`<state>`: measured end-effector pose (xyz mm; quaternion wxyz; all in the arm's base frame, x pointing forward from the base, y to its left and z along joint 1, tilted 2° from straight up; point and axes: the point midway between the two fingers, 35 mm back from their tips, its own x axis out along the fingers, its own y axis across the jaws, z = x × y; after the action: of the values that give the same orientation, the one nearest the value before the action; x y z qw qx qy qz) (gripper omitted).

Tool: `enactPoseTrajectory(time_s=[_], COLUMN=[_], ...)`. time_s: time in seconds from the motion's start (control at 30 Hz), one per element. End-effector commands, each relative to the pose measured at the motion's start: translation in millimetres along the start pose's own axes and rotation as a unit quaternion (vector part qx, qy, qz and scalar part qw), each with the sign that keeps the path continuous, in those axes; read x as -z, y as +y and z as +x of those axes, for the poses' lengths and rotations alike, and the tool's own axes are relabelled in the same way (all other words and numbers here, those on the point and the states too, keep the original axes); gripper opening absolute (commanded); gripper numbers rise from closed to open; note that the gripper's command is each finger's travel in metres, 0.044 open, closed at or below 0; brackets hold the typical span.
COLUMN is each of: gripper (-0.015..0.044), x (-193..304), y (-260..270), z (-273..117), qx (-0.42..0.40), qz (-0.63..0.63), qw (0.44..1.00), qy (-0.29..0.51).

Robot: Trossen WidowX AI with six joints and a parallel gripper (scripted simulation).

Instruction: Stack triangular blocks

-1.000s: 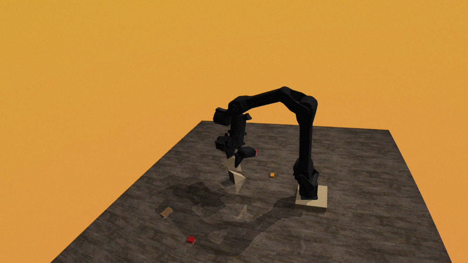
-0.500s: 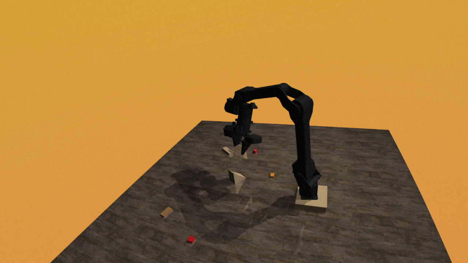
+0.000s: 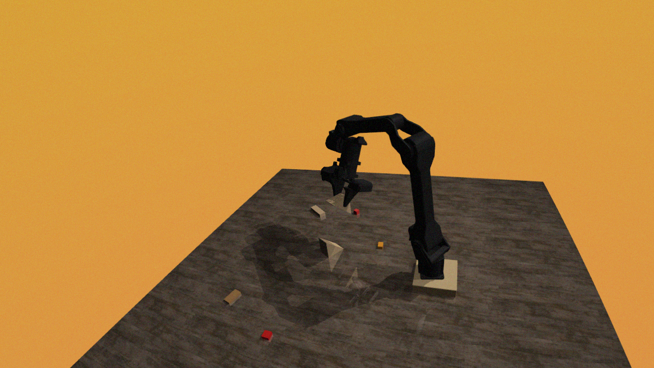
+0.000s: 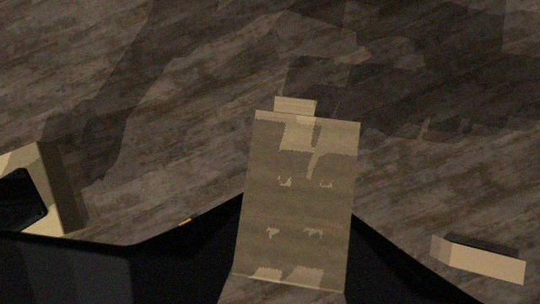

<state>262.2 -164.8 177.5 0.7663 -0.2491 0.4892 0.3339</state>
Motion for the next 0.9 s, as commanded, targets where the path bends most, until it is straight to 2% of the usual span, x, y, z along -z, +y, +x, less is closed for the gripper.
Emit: enactPoseTrajectory(time_s=[0.0,0.37,0.87], gripper=[0.0,0.0,0.0], x=[0.7,1.5,0.9], y=[-1.0,-0.9,0.2], z=[17.6,68.1,101.2], qx=[-0.004,-0.004,-0.004], qz=[0.001,0.001,0.001], qw=[1.0,1.0,1.0], qy=[-0.003,-0.004,-0.005])
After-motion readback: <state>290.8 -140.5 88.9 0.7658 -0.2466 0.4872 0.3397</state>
